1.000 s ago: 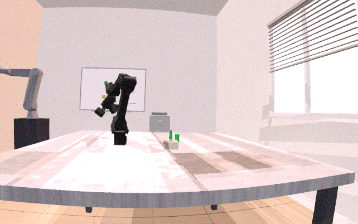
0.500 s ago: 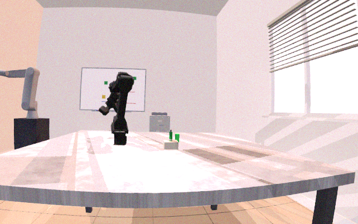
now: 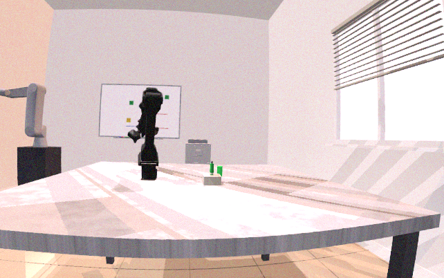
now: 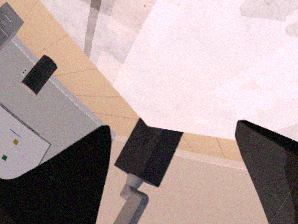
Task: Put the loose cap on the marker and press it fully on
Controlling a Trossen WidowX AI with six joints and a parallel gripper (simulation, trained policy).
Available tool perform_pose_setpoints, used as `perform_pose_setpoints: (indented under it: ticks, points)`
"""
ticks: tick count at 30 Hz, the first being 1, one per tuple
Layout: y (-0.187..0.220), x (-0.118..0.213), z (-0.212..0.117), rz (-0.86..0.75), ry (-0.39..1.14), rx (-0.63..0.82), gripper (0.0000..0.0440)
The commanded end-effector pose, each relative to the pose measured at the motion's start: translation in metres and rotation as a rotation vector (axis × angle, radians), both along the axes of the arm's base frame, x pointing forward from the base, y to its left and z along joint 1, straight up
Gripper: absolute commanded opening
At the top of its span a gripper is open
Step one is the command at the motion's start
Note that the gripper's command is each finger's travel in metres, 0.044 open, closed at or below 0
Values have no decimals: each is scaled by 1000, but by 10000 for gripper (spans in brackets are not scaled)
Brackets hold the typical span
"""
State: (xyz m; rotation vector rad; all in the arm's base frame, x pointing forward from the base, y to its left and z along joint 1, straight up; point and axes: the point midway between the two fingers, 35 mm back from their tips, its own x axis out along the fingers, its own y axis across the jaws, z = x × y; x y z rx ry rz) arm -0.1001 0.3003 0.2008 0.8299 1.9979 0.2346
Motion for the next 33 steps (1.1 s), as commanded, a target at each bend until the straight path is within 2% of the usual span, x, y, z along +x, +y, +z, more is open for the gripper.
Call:
perform_pose_setpoints:
  ticks: [1, 33]
  points:
    - [2, 8, 2, -30, 4, -27, 335]
    - [10, 89, 3, -298, -17, -264, 336]
